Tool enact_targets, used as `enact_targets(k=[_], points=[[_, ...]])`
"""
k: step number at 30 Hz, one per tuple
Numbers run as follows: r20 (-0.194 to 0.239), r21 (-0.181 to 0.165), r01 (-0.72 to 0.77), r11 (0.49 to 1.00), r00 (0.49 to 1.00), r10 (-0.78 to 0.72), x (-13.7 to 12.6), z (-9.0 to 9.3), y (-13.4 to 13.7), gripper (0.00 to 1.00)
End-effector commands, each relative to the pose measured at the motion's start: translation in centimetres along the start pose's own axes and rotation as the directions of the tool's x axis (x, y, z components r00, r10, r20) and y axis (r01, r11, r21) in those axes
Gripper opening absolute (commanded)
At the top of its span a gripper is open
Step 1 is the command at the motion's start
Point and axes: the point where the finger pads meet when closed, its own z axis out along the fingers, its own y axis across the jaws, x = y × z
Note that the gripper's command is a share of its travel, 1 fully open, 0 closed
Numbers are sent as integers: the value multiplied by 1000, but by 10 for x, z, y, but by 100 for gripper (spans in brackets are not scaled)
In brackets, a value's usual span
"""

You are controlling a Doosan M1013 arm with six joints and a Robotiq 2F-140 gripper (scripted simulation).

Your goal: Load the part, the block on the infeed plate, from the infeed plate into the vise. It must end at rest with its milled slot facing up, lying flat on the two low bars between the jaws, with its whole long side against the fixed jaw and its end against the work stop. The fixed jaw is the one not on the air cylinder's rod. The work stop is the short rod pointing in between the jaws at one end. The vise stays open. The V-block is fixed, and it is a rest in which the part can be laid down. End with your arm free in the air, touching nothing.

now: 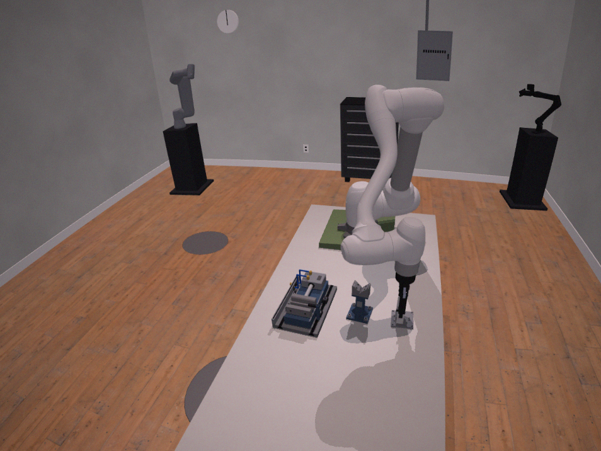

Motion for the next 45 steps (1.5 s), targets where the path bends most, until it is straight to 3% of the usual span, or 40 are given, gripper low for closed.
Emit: enact_targets(k=[1,43,44,45], points=[[0,0,0,1000,1000,0,0,0,0,51],[0,0,0,1000,1000,0,0,0,0,51],[0,0,0,1000,1000,0,0,0,0,0],[0,0,0,1000,1000,0,0,0,0,0]])
